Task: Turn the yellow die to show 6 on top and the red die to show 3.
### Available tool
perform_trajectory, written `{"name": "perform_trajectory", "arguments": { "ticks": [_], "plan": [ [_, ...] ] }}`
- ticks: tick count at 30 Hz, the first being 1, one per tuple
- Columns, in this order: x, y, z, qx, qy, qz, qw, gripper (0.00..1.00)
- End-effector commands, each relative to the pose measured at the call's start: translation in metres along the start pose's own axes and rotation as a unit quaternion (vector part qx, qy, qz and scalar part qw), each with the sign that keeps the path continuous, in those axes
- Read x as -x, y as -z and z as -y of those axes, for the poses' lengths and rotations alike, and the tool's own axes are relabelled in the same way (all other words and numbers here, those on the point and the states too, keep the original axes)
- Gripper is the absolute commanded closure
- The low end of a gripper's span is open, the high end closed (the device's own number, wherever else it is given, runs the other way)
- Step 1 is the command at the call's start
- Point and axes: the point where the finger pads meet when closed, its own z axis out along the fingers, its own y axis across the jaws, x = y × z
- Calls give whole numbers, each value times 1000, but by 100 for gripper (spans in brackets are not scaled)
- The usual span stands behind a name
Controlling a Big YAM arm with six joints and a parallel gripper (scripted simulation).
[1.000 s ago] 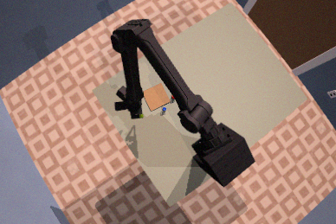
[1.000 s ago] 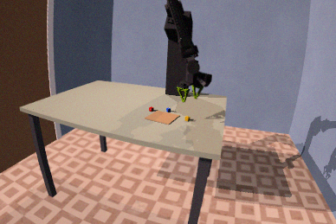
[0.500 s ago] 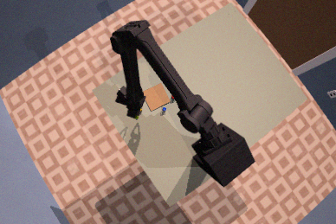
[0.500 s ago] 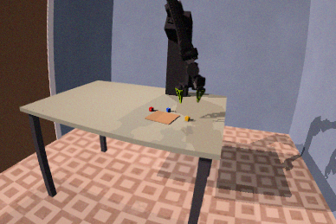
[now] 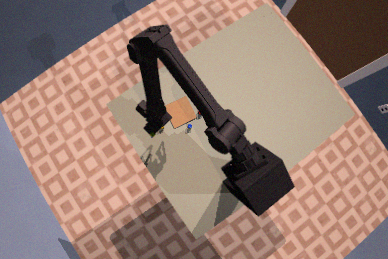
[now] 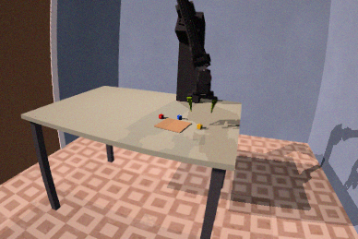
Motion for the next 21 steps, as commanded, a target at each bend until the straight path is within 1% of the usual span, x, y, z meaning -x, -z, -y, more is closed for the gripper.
{"name": "perform_trajectory", "arguments": {
  "ticks": [1,3,9,10,21],
  "plan": [
    [-2,-8,4,-3,-91,0,996,0],
    [-2,-9,1,-1,-113,-1,994,0],
    [-2,-10,1,-1,-125,0,992,0],
    [-3,-9,1,-1,-125,-1,992,66],
    [-3,-9,1,-1,-124,-1,992,66]
  ]
}}
